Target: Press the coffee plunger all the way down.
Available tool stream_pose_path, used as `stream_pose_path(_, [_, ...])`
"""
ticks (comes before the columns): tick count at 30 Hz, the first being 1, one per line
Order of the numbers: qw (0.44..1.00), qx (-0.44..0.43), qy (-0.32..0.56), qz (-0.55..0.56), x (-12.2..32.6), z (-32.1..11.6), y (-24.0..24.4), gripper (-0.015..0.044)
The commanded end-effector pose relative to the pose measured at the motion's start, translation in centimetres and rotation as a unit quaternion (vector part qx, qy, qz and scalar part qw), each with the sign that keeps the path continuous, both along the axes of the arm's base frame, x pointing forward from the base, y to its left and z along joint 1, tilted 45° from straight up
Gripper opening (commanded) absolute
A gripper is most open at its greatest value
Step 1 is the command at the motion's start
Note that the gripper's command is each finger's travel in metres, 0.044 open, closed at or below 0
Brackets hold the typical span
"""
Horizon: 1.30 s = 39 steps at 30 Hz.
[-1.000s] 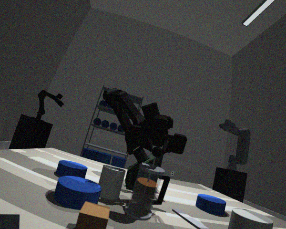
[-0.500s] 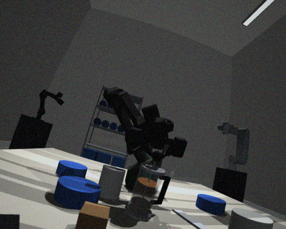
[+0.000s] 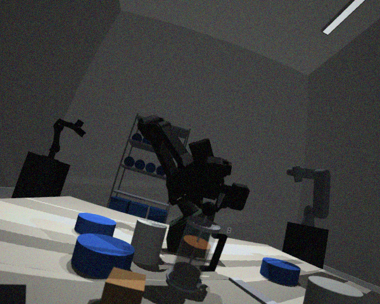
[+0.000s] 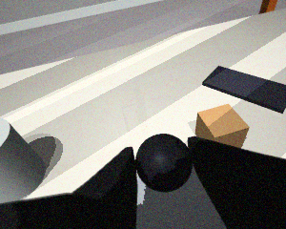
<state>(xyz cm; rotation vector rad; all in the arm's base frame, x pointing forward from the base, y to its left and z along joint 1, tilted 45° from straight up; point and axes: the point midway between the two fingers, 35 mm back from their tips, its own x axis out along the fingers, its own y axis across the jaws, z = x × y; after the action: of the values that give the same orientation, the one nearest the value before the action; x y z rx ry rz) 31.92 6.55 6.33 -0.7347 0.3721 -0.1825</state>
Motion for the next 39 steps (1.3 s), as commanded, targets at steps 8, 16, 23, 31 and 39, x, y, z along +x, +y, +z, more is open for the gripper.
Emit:
stream_pose_path(8, [1.0,-0.001,0.0,0.0,0.1,0.0,0.0,0.0117])
stream_pose_path(16, [1.0,-0.001,0.0,0.0,0.1,0.0,0.0,0.0169])
stream_pose_path(23, [1.0,-0.001,0.0,0.0,0.1,0.0,0.0,0.0353])
stream_pose_path(31, [1.0,0.0,0.002,-0.001,0.0,0.2,0.4,0.044])
stream_pose_path(39, [1.0,-0.004,0.012,-0.004,-3.0,4.7,4.1,0.044])
